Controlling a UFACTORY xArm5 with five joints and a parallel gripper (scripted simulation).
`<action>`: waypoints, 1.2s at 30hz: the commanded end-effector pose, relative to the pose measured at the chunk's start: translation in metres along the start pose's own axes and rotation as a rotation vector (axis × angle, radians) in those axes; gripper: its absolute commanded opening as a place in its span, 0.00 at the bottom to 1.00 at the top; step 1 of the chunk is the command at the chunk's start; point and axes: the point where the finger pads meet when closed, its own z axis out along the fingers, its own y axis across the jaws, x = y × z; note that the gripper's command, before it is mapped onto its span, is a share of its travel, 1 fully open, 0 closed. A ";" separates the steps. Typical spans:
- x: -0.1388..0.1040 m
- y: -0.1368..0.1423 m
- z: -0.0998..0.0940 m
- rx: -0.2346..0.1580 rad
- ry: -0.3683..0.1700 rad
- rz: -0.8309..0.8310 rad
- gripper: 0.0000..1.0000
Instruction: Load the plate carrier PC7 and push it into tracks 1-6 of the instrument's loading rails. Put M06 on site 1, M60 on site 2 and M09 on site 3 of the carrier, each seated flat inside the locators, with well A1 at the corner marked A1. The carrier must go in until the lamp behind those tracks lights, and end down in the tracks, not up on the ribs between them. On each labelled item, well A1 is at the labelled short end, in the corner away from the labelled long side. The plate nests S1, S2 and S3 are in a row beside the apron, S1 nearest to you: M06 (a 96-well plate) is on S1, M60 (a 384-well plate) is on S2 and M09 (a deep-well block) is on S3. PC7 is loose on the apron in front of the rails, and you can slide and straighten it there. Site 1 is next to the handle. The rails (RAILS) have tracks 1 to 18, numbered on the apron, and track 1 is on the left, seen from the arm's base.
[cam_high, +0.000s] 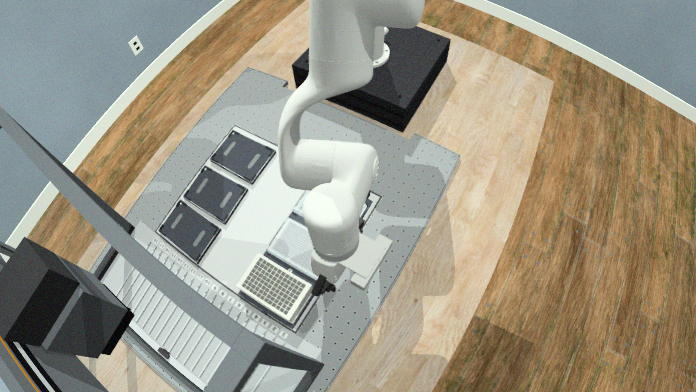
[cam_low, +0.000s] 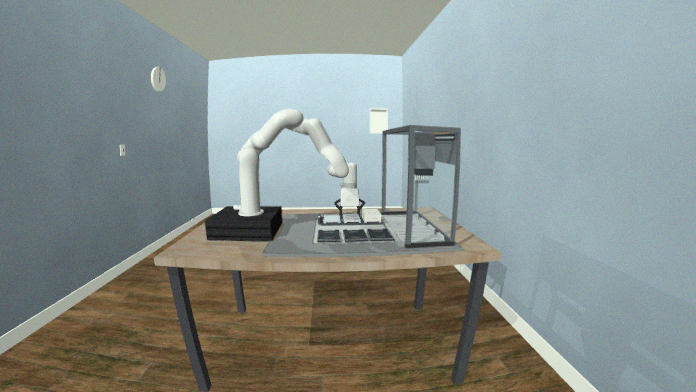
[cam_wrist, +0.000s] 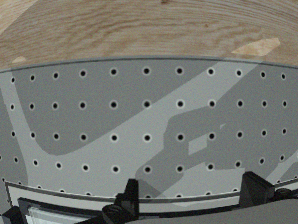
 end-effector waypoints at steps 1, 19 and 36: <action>0.001 0.001 -0.002 -0.001 0.006 0.000 1.00; 0.011 0.001 -0.002 -0.001 0.006 0.000 1.00; 0.021 0.001 -0.002 -0.001 0.006 0.000 1.00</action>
